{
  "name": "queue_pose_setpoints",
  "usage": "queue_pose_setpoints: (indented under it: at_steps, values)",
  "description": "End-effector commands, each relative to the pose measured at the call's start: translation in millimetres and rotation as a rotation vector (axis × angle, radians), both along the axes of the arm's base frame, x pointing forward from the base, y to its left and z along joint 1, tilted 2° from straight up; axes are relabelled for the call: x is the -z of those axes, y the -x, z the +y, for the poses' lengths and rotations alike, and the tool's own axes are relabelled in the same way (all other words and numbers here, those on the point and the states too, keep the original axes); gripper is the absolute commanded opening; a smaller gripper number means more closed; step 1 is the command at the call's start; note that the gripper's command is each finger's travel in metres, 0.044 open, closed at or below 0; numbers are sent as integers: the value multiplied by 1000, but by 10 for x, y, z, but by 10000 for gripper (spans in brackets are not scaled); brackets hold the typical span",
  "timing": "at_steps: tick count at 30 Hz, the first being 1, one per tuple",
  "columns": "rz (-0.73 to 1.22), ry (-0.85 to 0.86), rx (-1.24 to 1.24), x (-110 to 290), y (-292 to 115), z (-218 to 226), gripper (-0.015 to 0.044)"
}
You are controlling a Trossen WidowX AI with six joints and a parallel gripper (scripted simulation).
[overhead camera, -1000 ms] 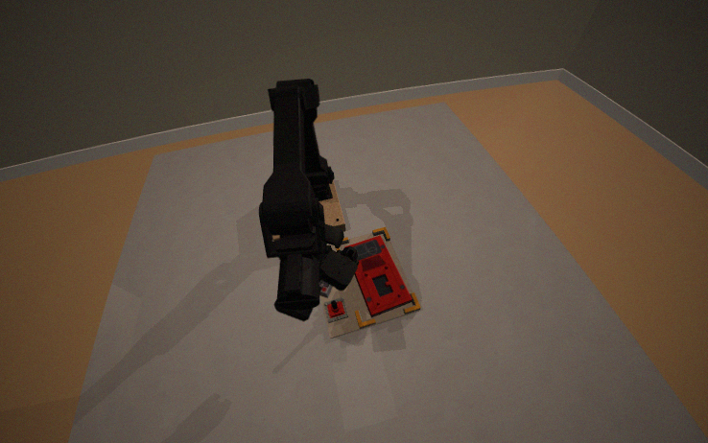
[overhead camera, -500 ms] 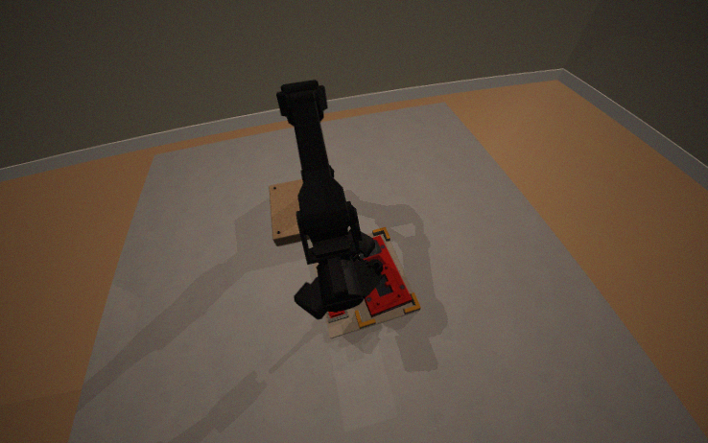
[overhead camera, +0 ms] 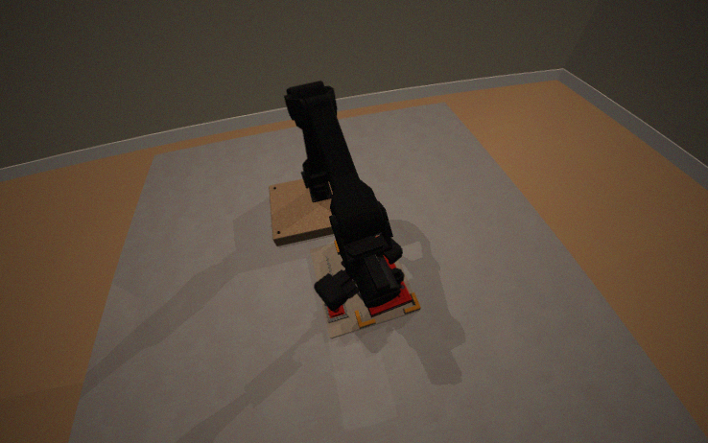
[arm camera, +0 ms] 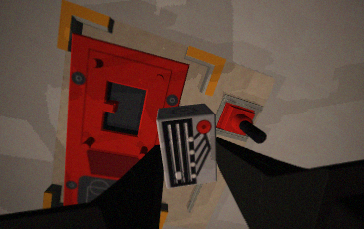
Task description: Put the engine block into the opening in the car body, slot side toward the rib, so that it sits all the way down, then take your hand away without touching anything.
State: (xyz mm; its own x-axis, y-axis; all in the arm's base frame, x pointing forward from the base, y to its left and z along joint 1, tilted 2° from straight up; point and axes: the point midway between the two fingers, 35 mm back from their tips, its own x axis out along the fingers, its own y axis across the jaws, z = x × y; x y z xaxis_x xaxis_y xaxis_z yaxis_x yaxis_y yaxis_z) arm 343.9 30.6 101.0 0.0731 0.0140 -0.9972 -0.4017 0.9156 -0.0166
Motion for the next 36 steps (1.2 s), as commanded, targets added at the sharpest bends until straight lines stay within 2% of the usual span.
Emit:
queue_pose_setpoints:
  at_steps: [1, 18, 24, 36]
  values:
    - [2, 0, 64, 47, 10, 97, 0]
    - [6, -26, 342, 217, 78, 580, 0]
    - [7, -28, 378, 216, 77, 581, 157]
    - [7, -28, 378, 216, 77, 581, 159]
